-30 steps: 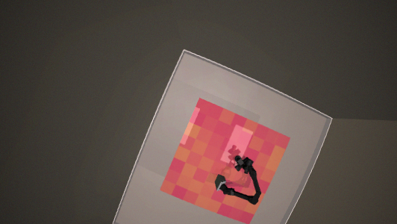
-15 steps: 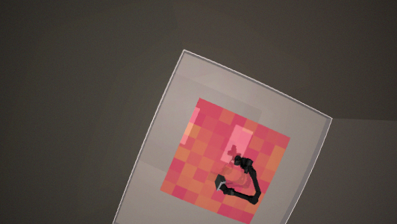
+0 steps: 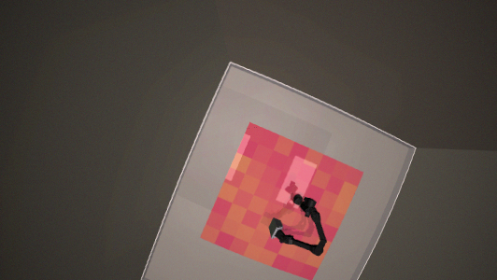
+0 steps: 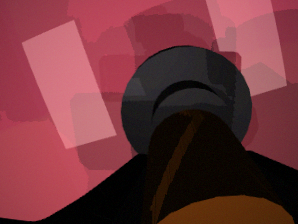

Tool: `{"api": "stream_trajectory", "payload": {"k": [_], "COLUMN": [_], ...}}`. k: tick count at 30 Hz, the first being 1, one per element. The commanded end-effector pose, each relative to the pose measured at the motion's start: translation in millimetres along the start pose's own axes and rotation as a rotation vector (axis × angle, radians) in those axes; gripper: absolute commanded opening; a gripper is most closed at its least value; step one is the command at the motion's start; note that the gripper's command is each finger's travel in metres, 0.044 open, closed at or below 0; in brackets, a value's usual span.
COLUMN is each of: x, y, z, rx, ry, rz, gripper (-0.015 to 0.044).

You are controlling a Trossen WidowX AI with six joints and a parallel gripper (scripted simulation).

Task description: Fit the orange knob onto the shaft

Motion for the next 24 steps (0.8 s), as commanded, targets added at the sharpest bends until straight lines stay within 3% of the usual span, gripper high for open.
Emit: {"api": "stream_trajectory", "payload": {"k": [1,24], "x": [-0.4,-8.5], "y": [-0.9,-2.5], "z": [-3.5,-3.0], "rx": [-0.002,-0.002], "ry": [-0.006,-0.006], "rz": [0.009,0.009], "gripper": [0.0000,0.0000]}}
Point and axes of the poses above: the point midway between the two fingers, 35 mm back from their tips, its own z axis out along the fingers, its own y axis across the jaws, x = y × z, the point moved 6 cm from there along -z, back along the fingers, and after that the axes turned 13 degrees about z, right-handed, at the moved point
